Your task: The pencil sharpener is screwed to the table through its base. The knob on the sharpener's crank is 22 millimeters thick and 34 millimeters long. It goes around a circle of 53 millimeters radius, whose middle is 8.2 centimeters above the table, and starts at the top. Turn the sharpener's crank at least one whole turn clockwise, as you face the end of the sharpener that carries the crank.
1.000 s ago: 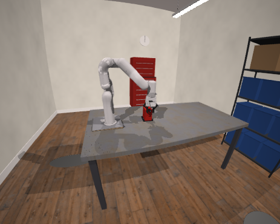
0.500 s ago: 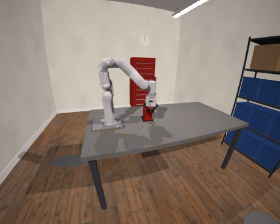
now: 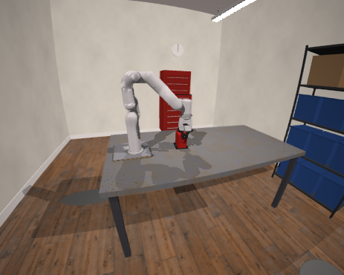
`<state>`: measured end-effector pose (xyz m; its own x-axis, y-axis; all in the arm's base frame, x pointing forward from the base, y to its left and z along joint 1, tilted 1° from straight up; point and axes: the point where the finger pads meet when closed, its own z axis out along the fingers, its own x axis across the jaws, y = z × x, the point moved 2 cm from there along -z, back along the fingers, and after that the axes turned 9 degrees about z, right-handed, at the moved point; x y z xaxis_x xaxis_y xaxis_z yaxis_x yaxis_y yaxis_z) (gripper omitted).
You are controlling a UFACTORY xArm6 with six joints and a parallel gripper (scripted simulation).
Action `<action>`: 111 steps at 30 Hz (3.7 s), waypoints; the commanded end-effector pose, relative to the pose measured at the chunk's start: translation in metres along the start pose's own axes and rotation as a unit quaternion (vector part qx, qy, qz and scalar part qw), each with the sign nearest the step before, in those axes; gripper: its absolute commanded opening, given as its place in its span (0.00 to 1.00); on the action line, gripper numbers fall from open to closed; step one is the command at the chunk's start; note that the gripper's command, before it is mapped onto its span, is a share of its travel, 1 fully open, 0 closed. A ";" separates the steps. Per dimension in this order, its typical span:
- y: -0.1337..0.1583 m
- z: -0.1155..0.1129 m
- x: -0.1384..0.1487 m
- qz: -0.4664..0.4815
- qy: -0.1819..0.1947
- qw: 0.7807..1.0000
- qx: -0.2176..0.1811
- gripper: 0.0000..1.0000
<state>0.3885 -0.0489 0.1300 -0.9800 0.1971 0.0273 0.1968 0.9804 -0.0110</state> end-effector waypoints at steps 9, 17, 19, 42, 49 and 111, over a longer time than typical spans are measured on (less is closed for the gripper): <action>0.000 -0.001 -0.001 0.000 -0.002 1.000 0.000 0.00; 0.000 -0.001 -0.001 0.000 -0.002 1.000 0.000 0.00; 0.000 -0.001 -0.001 0.000 -0.002 1.000 0.000 0.00; 0.001 -0.001 -0.005 0.000 -0.002 1.000 0.000 0.00; 0.002 0.000 -0.014 0.000 -0.002 1.000 0.000 0.00; 0.008 0.048 -0.054 0.000 -0.002 1.000 0.000 0.00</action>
<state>0.4399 -0.0514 0.0788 -0.9800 0.1971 0.0273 0.1968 0.9804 -0.0110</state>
